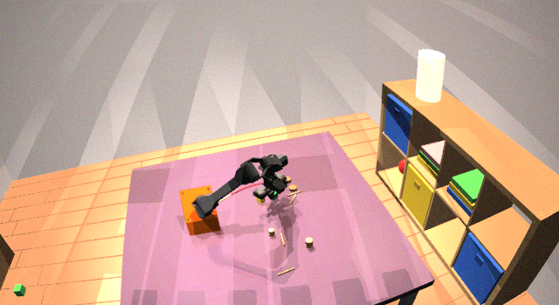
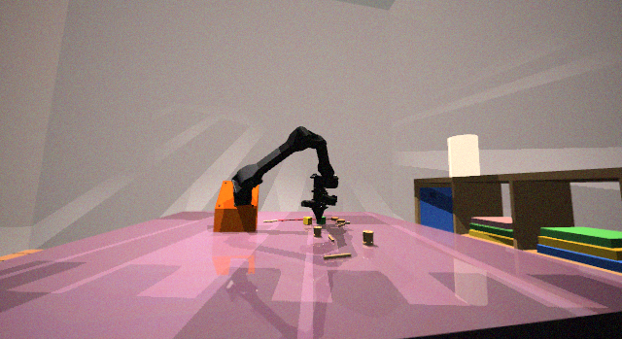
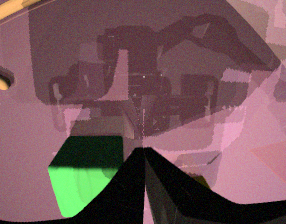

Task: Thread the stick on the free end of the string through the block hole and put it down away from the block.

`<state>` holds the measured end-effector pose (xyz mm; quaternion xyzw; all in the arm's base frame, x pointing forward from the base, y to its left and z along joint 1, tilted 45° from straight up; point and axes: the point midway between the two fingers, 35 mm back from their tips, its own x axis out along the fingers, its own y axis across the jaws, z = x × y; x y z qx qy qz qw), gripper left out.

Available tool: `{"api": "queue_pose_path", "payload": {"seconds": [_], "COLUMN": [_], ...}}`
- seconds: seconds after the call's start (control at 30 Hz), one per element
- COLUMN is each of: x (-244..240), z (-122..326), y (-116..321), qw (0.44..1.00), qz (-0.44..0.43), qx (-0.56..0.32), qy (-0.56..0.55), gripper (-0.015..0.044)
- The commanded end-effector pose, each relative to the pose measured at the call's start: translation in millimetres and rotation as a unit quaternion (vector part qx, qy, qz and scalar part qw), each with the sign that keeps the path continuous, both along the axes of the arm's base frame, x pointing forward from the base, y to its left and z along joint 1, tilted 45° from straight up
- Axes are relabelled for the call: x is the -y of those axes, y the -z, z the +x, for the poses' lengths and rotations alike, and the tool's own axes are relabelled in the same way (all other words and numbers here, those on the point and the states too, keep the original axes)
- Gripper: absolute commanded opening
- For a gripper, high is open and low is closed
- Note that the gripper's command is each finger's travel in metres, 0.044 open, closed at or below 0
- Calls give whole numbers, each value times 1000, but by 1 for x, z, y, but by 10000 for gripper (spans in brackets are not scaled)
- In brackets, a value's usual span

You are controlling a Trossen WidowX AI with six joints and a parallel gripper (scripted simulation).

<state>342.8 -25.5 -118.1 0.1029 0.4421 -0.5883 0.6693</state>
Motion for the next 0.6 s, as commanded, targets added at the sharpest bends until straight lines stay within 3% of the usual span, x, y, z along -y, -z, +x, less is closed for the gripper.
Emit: {"api": "queue_pose_path", "payload": {"seconds": [0.0, 0.1, 0.3, 0.43, 0.57], "x": [-18, -35, -31, -44, -62], "z": [5, 6, 6, -3, -18], "y": [-13, -31, -25, -18, -8], "qw": [1000, 1000, 1000, 989, 929], "qz": [2, 3, 1, 17, 40], "qx": [0, 0, 0, -98, -249], "qy": [0, 0, -5, -108, -270], "gripper": [0, 0, 0, 105, 210]}}
